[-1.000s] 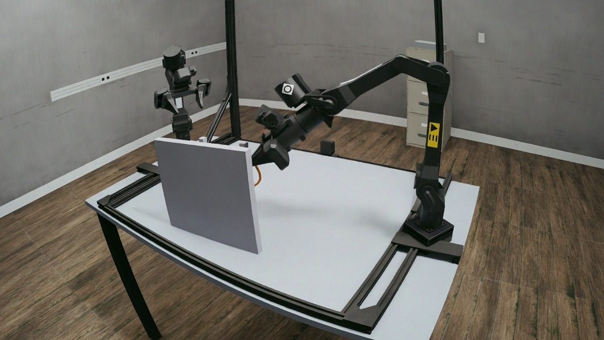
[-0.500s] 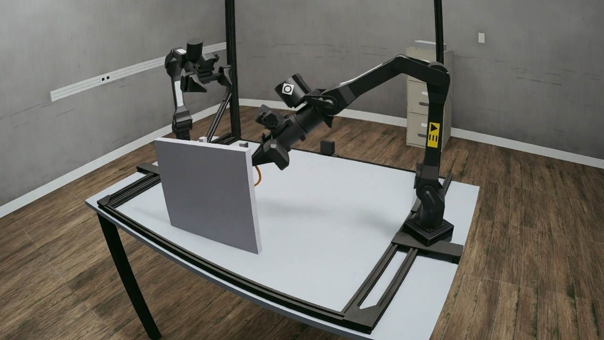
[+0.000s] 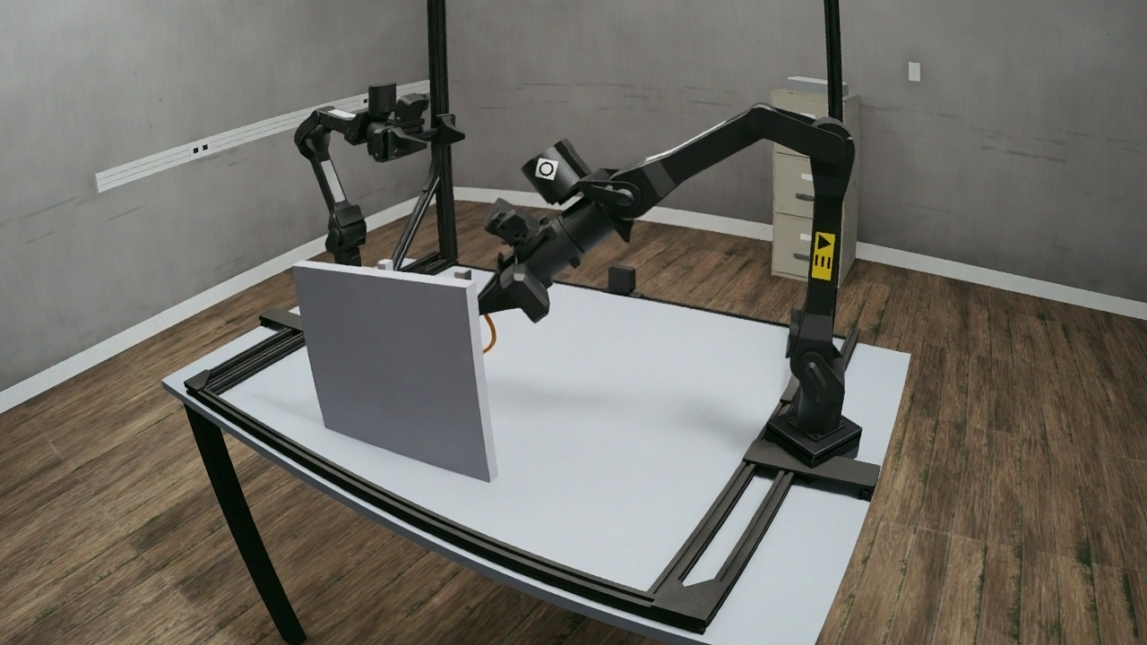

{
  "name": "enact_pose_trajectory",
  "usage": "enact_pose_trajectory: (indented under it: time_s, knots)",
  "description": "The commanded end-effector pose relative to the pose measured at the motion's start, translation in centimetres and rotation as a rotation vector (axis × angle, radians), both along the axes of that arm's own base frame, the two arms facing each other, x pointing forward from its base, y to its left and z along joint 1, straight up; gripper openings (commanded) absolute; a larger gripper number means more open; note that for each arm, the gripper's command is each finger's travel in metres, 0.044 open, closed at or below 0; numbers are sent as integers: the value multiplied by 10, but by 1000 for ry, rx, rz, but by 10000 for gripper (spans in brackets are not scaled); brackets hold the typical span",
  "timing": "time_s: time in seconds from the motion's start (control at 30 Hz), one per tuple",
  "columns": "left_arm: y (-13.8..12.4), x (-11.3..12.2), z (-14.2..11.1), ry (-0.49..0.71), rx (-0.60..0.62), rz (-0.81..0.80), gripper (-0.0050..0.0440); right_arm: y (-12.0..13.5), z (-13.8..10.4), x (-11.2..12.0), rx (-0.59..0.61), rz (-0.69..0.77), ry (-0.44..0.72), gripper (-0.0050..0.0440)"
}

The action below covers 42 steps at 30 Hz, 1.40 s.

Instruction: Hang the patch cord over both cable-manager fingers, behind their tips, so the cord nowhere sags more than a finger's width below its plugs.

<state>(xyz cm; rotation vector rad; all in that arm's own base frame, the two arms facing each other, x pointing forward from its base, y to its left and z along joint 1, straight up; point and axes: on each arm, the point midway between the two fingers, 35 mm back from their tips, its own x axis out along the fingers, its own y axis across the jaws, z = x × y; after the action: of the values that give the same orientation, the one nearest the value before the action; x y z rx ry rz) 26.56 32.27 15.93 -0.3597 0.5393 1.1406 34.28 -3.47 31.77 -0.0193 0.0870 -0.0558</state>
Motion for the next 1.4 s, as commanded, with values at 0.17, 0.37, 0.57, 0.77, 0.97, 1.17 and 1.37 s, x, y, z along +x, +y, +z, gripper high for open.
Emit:
enact_pose_trajectory:
  time_s: [0.17,0.37,0.57,0.77,0.97,1.17,1.37]
  knots:
    - [1,1,11,-20,19,0,25,35,1,-28,23,55,-132,440]
    - [1,1,12,-23,21,-1,25,35,5,-27,18,56,-137,440]
    - [-3,-4,10,-19,17,-2,25,35,5,-27,18,56,-137,440]
    - [-6,-9,10,-17,17,-2,25,35,5,-27,18,56,-137,440]
    - [-8,-12,9,-17,16,-1,25,35,5,-27,18,56,-137,440]
    - [-10,-13,9,-17,16,-2,25,35,5,-27,18,56,-137,440]
    - [-8,-11,10,-19,18,0,97,35,5,-27,18,56,-137,440]
